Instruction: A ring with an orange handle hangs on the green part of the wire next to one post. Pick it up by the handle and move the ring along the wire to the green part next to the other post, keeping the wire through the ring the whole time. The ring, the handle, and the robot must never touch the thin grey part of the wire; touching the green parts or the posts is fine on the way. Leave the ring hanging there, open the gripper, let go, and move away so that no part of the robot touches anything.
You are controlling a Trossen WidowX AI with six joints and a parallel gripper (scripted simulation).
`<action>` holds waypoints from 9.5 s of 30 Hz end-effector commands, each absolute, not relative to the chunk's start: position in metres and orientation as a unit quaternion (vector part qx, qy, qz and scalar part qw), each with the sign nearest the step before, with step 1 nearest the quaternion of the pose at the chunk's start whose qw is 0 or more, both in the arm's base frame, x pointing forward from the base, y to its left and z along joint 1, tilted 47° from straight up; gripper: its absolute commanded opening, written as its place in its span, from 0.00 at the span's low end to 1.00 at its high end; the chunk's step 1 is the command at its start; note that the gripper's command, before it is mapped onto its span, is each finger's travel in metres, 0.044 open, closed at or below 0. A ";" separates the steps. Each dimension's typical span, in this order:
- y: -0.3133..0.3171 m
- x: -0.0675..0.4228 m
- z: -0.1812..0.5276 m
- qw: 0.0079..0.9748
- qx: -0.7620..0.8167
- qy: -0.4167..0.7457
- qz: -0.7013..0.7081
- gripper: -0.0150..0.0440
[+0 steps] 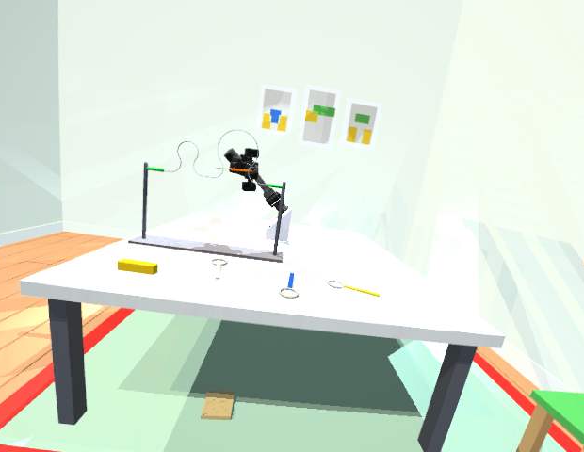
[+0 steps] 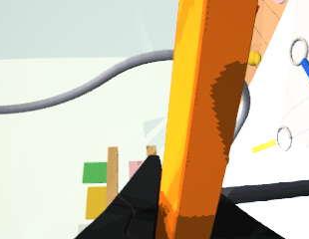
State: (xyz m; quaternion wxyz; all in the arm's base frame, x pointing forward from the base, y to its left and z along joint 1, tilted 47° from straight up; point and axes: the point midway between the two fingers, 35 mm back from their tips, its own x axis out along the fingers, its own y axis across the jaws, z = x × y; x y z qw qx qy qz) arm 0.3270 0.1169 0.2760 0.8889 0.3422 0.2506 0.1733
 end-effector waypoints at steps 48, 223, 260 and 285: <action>0.154 0.313 0.355 0.814 0.477 0.266 0.198 0.00; 0.090 0.329 0.351 0.853 -0.504 0.098 -0.097 0.00; 0.083 0.340 0.368 0.729 -0.673 0.005 -0.126 0.00; 0.083 0.339 0.381 0.618 -0.770 -0.032 -0.157 0.00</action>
